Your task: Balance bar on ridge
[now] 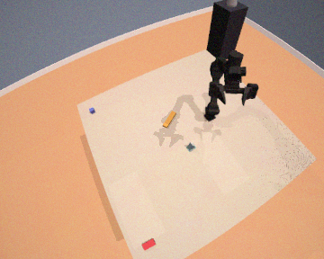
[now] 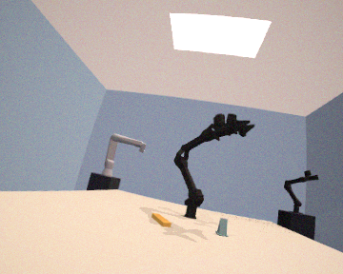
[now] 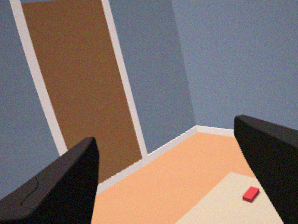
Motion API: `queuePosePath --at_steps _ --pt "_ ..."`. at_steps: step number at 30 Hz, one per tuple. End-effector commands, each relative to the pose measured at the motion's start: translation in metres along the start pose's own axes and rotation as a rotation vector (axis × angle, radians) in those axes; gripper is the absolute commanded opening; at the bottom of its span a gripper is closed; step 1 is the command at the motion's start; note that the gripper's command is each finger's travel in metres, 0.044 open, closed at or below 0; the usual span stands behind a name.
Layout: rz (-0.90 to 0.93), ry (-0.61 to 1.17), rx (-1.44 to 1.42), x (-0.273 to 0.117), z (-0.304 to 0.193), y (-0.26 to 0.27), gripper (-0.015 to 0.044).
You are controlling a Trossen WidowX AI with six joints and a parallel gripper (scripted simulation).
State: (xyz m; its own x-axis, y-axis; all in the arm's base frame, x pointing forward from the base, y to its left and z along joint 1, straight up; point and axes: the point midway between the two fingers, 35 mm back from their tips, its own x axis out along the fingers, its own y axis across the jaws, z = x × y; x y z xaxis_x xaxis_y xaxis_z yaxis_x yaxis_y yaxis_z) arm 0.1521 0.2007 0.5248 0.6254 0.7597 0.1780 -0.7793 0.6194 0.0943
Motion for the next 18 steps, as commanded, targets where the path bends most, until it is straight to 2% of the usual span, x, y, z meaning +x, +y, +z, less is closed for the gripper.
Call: queuePosePath --at_steps 1,18 --pt "-0.069 0.088 -0.064 0.016 -0.024 -0.018 0.0315" --pt "-0.289 0.412 -0.241 0.042 -0.104 -0.102 0.0315"
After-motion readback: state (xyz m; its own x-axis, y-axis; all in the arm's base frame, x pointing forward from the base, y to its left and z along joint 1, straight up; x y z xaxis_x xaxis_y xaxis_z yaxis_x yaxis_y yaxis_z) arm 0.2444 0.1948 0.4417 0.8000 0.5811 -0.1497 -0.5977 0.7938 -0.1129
